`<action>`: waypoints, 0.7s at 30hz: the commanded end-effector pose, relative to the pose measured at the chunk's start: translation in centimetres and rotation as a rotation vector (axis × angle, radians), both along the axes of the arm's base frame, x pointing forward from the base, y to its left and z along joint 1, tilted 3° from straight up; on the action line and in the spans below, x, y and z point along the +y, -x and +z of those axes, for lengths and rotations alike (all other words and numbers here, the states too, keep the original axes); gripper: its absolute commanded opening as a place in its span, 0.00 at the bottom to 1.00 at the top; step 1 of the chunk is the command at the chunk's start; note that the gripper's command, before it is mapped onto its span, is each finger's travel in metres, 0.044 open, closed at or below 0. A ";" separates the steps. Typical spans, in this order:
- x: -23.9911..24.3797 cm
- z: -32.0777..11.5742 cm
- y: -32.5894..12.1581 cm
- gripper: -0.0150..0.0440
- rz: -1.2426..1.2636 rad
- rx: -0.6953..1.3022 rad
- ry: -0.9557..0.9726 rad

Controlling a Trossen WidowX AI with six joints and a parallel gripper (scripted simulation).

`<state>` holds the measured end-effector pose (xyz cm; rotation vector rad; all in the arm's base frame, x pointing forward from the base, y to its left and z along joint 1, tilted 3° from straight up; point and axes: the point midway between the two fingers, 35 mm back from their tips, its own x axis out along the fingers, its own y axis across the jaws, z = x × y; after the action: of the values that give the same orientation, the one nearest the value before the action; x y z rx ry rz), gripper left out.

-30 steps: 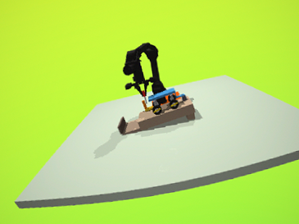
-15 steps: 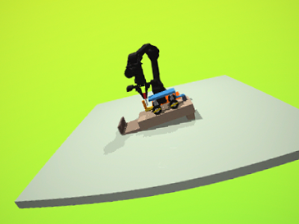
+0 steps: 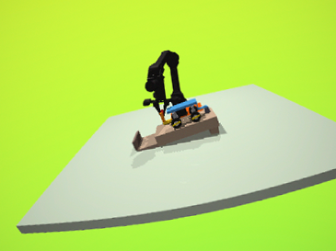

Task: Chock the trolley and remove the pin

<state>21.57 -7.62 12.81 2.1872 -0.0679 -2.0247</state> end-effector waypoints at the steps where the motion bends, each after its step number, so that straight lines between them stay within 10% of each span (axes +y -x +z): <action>1: -0.7 -1.1 -0.1 0.25 -0.004 -0.012 0.028; 12: -2.1 -3.2 -0.4 0.25 -0.005 -0.012 0.031; 21: -1.5 -3.3 -0.4 0.58 -0.005 -0.012 0.030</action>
<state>21.95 -9.27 9.52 2.1831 -0.0958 -2.0020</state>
